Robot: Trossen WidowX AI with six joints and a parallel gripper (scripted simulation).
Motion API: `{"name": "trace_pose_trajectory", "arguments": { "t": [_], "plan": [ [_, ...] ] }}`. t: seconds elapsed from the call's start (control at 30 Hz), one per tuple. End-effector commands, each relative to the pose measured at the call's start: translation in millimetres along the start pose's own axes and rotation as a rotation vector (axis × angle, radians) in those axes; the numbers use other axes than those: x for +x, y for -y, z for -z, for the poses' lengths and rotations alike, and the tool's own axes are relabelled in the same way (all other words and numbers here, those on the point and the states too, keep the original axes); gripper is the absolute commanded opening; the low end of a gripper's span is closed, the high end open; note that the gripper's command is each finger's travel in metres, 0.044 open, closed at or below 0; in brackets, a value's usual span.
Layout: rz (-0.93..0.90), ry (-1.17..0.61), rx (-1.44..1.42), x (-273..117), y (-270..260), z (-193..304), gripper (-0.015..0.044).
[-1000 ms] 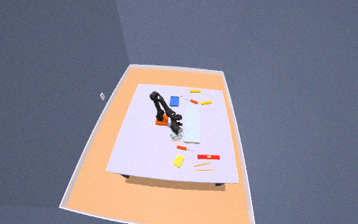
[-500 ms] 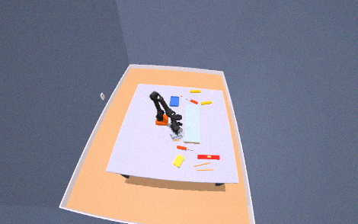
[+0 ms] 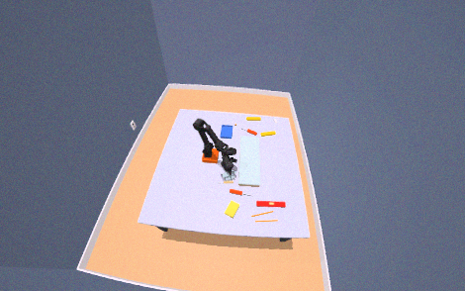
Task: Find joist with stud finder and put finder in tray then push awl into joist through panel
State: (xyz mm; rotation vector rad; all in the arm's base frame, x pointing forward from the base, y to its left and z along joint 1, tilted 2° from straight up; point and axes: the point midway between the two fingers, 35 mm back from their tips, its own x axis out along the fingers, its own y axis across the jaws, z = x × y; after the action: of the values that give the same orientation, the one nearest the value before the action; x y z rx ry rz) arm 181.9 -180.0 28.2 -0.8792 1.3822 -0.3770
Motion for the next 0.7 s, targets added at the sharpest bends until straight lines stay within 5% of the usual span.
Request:
{"name": "trace_pose_trajectory", "arguments": {
  "t": [0.0, 0.67],
  "plan": [
    [0.006, -0.003, 0.003, -4, 1, 0, 0.0440],
    [-0.002, -0.002, 0.003, -35, 9, -4, 0.0440]
  ]
}}
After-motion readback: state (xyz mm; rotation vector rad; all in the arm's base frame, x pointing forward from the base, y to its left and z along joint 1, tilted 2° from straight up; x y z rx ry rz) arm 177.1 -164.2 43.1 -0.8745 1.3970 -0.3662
